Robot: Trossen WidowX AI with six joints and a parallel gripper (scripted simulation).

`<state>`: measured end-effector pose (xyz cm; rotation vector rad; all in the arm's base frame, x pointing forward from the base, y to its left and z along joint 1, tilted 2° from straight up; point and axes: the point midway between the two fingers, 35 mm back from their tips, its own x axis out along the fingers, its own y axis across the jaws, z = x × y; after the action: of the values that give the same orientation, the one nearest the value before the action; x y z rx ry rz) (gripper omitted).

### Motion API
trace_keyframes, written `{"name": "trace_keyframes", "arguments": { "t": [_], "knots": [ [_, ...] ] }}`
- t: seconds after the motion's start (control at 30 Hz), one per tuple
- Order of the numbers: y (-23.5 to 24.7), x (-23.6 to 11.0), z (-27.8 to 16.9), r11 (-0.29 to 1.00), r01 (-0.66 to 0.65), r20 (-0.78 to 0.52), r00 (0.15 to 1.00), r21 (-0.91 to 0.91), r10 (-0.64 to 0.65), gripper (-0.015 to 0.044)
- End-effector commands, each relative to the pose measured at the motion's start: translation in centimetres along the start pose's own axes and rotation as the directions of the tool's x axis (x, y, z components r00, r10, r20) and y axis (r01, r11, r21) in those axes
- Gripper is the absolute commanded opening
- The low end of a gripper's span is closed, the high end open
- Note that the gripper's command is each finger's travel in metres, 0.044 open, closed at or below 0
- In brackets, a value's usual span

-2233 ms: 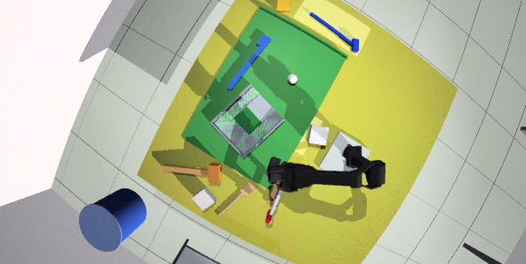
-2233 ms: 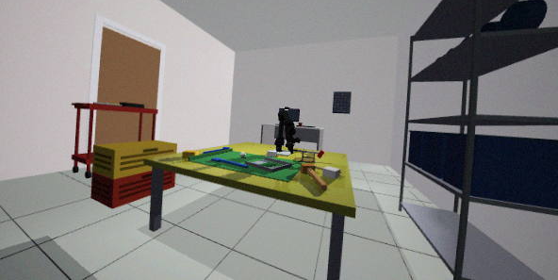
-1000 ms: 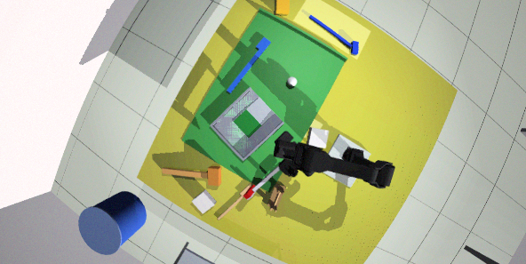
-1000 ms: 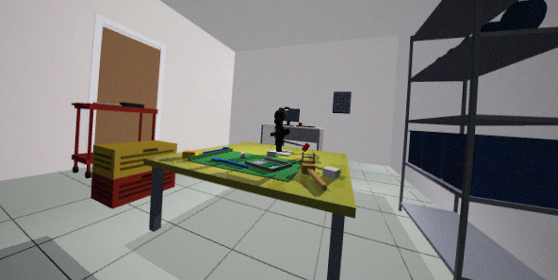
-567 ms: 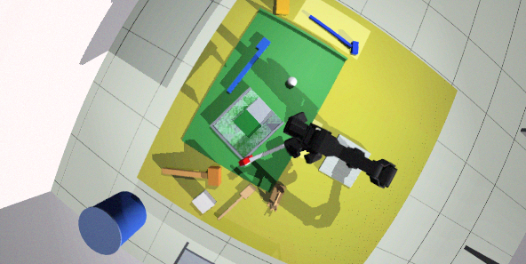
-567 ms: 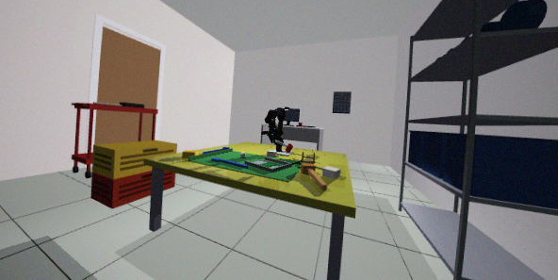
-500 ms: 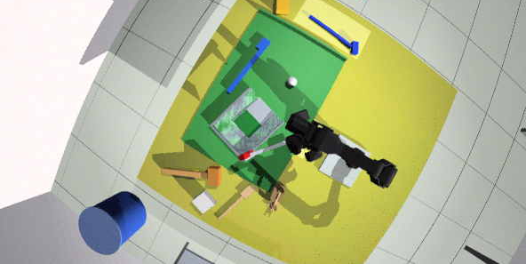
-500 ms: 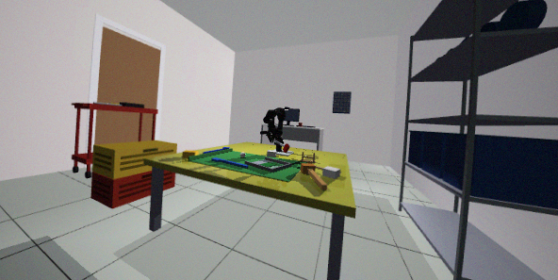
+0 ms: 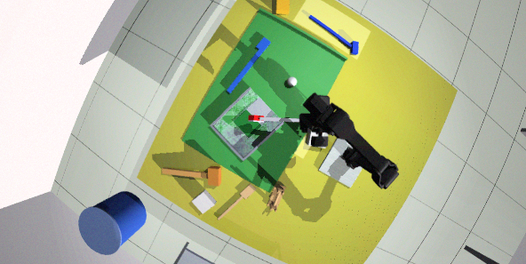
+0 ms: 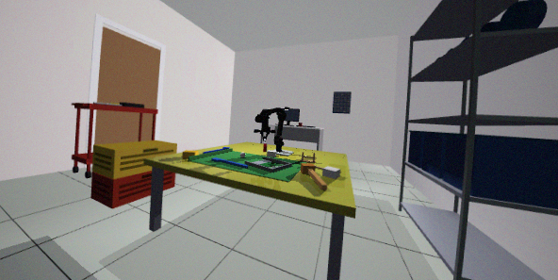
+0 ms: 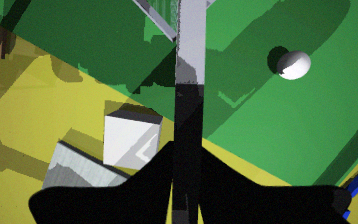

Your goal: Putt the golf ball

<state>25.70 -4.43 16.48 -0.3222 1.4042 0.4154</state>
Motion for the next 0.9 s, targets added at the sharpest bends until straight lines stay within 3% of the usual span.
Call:
{"name": "trace_keyframes", "arguments": {
  "t": [0.0, 0.63, 0.87],
  "knots": [
    [-1.4, -0.5, -1.7, 0.992, 0.017, -0.012, 1.0, 0.123, -0.016, 0.0],
    [-5.3, -1.9, -9.7, 0.801, 0.08, -0.082, 0.996, 0.594, -0.039, 0.0],
    [-5.8, -2.3, -11.7, 0.722, 0.094, -0.098, 0.995, 0.686, -0.037, 0.0]
  ]
}}
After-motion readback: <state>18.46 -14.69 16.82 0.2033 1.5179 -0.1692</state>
